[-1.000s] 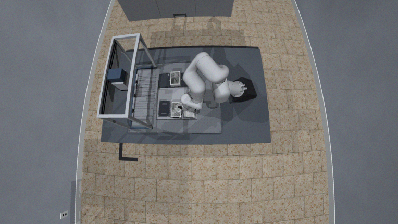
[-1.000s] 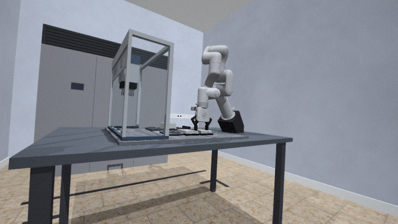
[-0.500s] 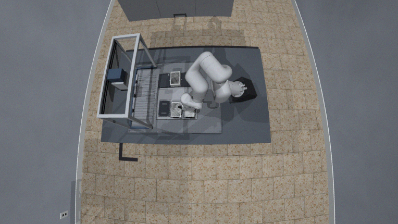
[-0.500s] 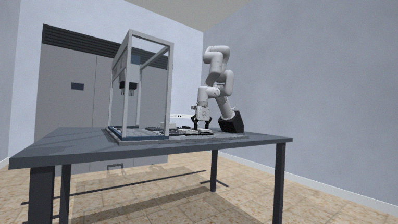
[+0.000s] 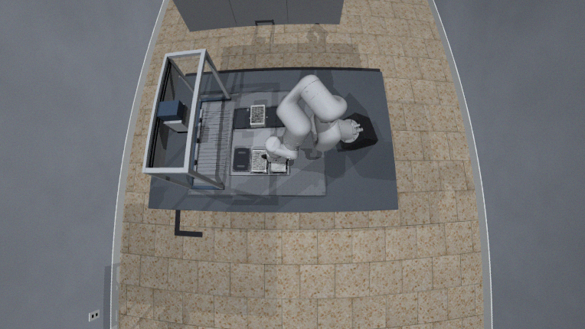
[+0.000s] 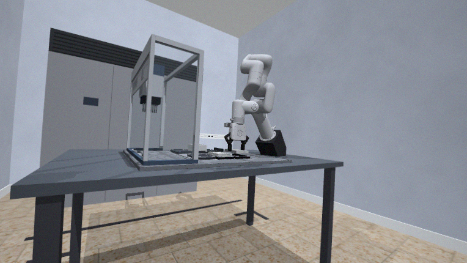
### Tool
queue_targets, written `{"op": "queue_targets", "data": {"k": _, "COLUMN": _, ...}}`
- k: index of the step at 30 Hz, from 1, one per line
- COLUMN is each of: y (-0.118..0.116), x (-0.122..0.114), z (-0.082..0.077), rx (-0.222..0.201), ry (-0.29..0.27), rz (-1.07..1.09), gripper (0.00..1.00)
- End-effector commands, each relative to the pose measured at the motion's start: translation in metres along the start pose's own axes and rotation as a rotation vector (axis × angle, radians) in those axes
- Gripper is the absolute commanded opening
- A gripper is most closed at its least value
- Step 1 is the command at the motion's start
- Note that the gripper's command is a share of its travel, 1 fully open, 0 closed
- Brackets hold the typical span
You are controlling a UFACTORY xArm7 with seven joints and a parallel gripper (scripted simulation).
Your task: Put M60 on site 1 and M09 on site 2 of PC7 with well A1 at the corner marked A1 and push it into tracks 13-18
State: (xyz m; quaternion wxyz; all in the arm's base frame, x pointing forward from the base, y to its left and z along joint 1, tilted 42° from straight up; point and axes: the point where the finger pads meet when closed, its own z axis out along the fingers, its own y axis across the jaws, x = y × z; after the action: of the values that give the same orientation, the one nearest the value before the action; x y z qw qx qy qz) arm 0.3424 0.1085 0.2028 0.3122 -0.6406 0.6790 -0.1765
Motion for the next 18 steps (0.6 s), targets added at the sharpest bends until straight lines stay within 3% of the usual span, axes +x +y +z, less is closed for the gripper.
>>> {"op": "queue_targets", "data": {"k": 1, "y": -0.001, "x": -0.001, "z": -0.003, "rx": 0.004, "ry": -0.001, "rz": 0.000, "gripper": 0.00}}
{"op": "queue_targets", "data": {"k": 12, "y": -0.001, "x": -0.001, "z": -0.005, "rx": 0.004, "ry": -0.001, "rz": 0.000, "gripper": 0.00}}
{"op": "queue_targets", "data": {"k": 18, "y": -0.001, "x": -0.001, "z": -0.015, "rx": 0.004, "ry": -0.001, "rz": 0.000, "gripper": 0.00}}
